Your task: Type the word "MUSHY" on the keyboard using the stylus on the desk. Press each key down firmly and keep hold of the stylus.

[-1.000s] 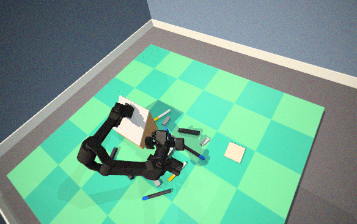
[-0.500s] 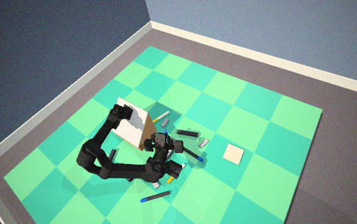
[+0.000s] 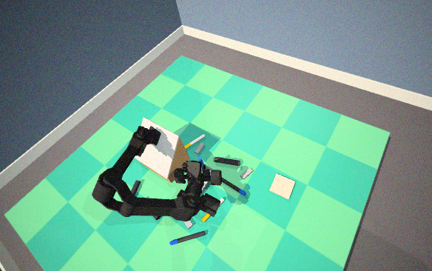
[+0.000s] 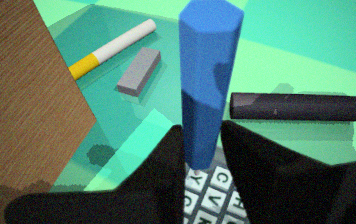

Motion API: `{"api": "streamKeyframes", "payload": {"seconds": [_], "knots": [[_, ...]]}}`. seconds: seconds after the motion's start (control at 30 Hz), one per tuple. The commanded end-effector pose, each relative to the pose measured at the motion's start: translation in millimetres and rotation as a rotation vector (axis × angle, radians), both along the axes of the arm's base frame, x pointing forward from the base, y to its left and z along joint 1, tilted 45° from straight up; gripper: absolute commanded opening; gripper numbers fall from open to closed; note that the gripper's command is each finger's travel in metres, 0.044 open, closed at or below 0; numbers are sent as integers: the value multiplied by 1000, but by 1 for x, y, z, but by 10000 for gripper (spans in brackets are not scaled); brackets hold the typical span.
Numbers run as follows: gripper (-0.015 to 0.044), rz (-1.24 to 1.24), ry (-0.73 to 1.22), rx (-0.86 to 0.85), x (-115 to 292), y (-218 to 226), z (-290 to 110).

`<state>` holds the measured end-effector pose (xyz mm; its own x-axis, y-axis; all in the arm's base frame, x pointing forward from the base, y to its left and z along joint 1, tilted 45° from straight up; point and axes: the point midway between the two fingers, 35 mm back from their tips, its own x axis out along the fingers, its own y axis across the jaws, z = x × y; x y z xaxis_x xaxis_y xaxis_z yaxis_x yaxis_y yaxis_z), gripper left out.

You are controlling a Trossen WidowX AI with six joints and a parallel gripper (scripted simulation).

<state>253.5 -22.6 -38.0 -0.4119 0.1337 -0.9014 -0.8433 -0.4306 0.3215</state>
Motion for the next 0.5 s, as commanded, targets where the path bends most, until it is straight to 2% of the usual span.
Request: {"api": "streamKeyframes", "payload": {"seconds": [0.0,0.47], "knots": [[81,4,-1,-1,0,-2,-2],[81,4,0,-1,0,-6,-6]]}}
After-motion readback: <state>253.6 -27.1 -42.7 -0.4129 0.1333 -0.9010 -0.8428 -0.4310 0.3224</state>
